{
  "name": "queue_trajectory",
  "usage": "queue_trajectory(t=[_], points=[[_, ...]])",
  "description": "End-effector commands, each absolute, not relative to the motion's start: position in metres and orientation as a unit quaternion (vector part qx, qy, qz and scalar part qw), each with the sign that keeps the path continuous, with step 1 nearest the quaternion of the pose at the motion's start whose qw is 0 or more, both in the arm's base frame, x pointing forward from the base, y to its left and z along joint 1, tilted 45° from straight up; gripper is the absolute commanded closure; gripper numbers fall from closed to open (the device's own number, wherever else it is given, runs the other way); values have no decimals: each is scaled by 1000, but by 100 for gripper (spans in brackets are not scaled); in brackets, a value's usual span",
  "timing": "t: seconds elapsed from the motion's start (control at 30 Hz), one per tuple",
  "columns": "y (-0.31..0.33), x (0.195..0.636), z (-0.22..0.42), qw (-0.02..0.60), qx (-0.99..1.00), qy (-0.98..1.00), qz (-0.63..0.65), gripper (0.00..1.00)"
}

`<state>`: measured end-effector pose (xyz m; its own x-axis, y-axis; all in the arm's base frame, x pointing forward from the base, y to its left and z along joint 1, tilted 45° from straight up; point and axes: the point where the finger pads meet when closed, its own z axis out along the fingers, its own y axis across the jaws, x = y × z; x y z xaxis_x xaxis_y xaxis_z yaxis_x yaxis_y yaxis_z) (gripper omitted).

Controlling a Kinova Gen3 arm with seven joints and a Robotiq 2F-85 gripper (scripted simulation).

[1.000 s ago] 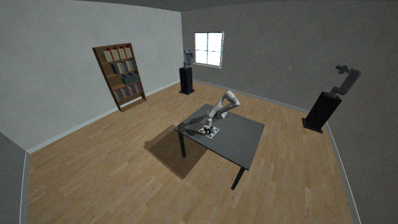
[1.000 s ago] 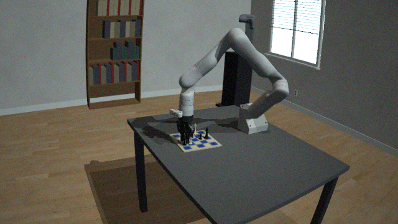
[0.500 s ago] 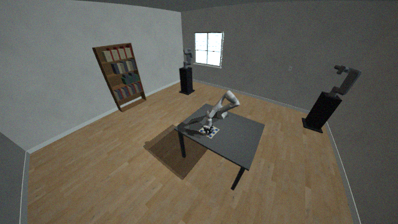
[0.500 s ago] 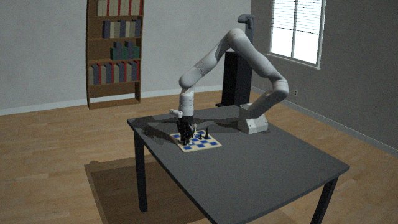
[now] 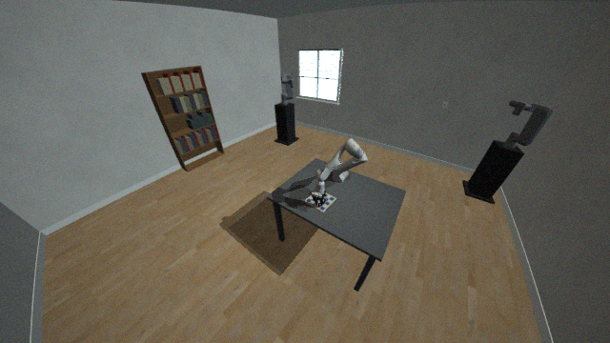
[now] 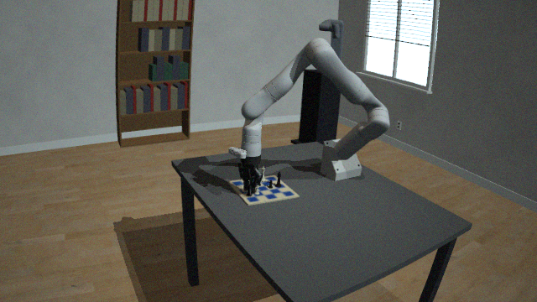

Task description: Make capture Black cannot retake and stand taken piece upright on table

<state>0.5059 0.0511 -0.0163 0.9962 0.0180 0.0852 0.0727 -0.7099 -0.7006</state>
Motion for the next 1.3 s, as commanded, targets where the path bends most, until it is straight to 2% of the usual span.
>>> queue_trajectory(t=[0.0,0.13,0.17,1.27], points=[[50,507,-16,380,-924,-24,-37,63],[50,507,-16,380,-924,-24,-37,63],[50,507,-16,380,-924,-24,-37,100],[50,507,-16,380,-924,-24,-37,100]])
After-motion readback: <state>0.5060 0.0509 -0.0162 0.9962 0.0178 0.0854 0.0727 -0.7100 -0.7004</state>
